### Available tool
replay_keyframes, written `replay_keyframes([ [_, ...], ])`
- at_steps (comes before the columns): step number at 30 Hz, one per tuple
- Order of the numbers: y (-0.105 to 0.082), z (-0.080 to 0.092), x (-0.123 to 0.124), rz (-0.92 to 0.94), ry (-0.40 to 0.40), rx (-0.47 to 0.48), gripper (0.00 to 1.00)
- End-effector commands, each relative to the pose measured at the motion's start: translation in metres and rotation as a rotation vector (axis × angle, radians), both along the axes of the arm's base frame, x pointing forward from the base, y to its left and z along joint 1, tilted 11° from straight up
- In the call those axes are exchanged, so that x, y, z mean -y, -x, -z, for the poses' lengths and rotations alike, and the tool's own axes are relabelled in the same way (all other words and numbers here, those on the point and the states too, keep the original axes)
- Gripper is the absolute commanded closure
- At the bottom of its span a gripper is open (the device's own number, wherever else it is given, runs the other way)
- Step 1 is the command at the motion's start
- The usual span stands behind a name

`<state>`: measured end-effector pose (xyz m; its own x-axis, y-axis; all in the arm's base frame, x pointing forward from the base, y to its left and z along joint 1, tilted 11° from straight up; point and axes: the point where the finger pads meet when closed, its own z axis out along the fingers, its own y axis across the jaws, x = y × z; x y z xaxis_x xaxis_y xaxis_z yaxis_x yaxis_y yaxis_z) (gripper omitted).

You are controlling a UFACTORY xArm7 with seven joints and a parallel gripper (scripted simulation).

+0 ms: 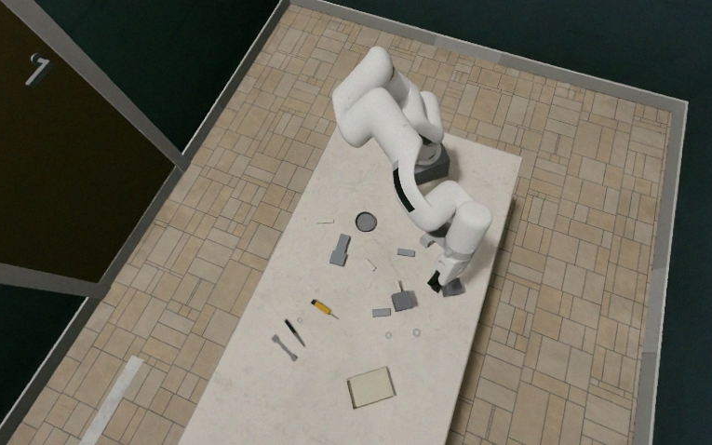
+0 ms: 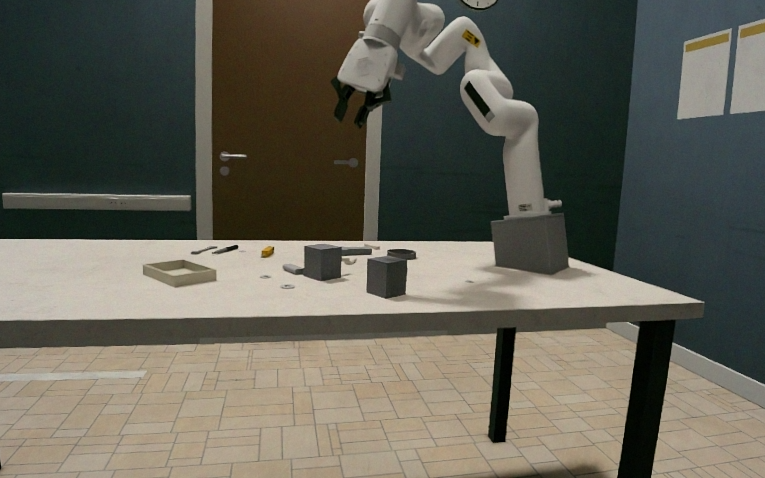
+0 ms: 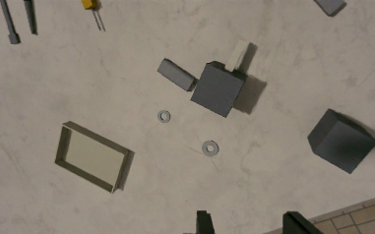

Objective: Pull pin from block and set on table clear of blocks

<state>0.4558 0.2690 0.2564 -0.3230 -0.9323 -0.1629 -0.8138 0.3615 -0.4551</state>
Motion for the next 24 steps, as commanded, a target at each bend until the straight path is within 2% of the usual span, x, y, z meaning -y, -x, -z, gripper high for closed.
replay_keyframes([
  [1,0.0009,-0.0011,-0.0015,-0.004,0.002,0.002,0.55],
  [24,0.0105,0.0083,-0.0004,-0.010,0.048,-0.021,0.55],
])
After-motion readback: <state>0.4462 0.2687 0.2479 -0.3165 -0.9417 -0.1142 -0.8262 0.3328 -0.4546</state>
